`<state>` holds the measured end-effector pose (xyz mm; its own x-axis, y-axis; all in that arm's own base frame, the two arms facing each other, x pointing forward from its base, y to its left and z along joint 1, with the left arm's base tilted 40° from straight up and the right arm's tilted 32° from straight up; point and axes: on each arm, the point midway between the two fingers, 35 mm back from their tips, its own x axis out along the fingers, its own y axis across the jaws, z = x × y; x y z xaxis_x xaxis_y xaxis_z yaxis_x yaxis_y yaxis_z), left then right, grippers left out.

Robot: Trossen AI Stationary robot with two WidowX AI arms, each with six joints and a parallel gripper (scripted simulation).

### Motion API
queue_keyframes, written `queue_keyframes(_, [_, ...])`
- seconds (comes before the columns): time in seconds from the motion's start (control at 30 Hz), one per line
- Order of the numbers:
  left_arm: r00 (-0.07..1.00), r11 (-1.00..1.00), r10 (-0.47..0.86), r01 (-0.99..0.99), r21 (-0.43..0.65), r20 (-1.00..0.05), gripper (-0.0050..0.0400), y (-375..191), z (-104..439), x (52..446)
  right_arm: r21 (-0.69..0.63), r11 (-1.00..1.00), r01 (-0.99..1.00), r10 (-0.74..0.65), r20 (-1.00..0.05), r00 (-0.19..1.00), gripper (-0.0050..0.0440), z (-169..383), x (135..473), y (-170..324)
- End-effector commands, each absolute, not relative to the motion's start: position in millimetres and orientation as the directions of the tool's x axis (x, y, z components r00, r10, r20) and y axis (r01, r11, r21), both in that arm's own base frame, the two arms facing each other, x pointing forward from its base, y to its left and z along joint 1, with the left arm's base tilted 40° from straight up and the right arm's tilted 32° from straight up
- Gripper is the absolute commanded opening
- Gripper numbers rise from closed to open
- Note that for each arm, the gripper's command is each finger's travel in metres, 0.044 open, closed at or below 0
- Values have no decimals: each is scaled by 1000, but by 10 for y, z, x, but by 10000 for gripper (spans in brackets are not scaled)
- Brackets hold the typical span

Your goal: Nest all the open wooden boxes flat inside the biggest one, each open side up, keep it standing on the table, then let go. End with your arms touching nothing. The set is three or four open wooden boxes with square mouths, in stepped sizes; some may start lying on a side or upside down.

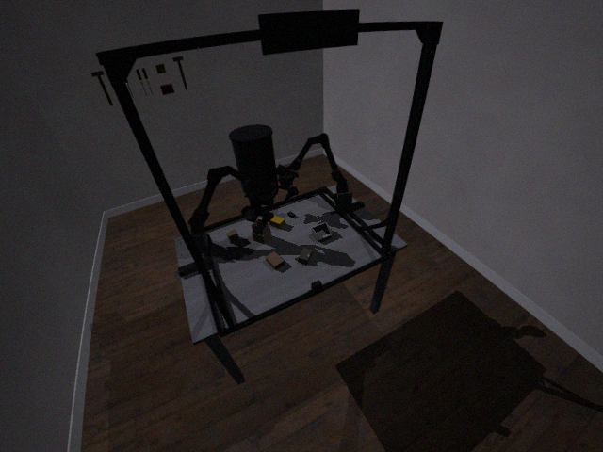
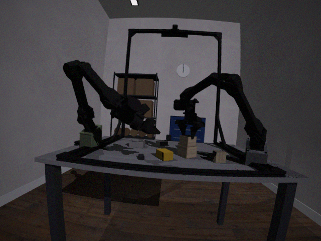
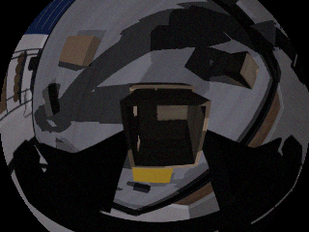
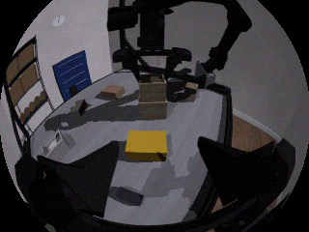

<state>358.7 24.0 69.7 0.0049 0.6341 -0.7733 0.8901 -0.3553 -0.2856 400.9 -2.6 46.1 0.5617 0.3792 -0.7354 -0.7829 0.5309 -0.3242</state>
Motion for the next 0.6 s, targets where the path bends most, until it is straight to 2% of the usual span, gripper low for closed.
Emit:
queue_keyframes(0.0, [0, -356, 638, 886, -295, -770, 0, 259, 665, 3579, -327, 528, -784, 381, -733, 563, 400, 465, 4008, -24])
queue_keyframes(0.57, [0, -356, 638, 886, -295, -770, 0, 294, 622, 3586, -327, 528, -784, 381, -733, 563, 400, 465, 4008, -24])
